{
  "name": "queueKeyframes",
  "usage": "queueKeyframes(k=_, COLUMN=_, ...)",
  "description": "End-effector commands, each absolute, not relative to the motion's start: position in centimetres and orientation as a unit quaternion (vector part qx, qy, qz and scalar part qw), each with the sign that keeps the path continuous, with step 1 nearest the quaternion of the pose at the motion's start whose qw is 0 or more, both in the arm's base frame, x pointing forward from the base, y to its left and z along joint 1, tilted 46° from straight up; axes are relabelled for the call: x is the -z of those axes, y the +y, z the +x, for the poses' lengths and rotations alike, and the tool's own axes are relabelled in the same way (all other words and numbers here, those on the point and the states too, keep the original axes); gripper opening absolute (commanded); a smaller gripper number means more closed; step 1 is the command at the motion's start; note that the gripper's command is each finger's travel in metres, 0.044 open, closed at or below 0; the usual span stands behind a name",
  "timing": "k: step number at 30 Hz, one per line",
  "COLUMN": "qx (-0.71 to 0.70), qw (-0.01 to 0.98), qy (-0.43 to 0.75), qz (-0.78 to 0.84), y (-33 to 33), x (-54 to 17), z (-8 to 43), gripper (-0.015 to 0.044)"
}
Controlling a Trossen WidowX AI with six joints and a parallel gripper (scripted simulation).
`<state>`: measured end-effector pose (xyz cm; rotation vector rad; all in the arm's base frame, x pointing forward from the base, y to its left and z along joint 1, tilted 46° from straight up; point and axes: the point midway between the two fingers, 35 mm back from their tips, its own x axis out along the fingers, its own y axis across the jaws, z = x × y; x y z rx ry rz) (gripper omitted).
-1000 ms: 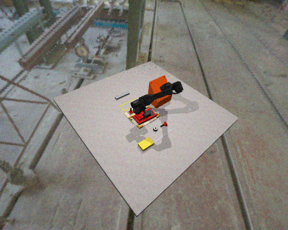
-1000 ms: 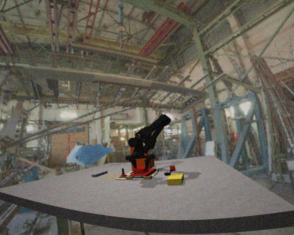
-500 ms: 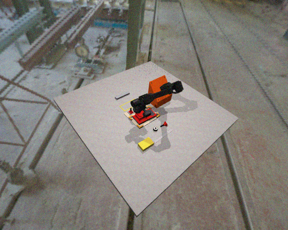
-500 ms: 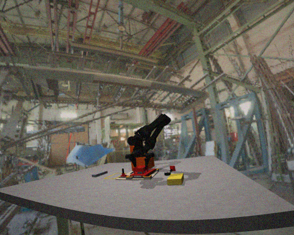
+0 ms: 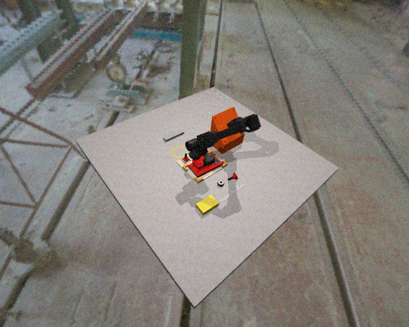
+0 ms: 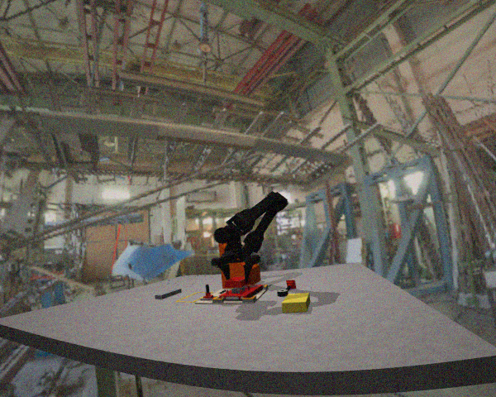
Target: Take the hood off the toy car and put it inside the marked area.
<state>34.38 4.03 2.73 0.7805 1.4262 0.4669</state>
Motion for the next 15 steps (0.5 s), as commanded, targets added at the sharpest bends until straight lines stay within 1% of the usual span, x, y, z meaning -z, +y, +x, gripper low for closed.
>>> queueKeyframes(k=1, qx=-0.207, qw=0.669, qy=0.627, qz=0.342, y=3.1, x=-3.6, z=34.7, gripper=0.0)
queueKeyframes(k=9, qx=-0.207, qw=0.669, qy=0.627, qz=0.342, y=0.7, x=-6.0, z=34.2, gripper=0.0)
queueKeyframes(k=11, qx=-0.205, qw=0.664, qy=0.63, qz=0.348, y=1.3, x=-5.1, z=34.1, gripper=0.0)
queueKeyframes(k=15, qx=-0.202, qw=0.666, qy=0.63, qz=0.345, y=-0.2, x=-3.9, z=34.2, gripper=0.0)
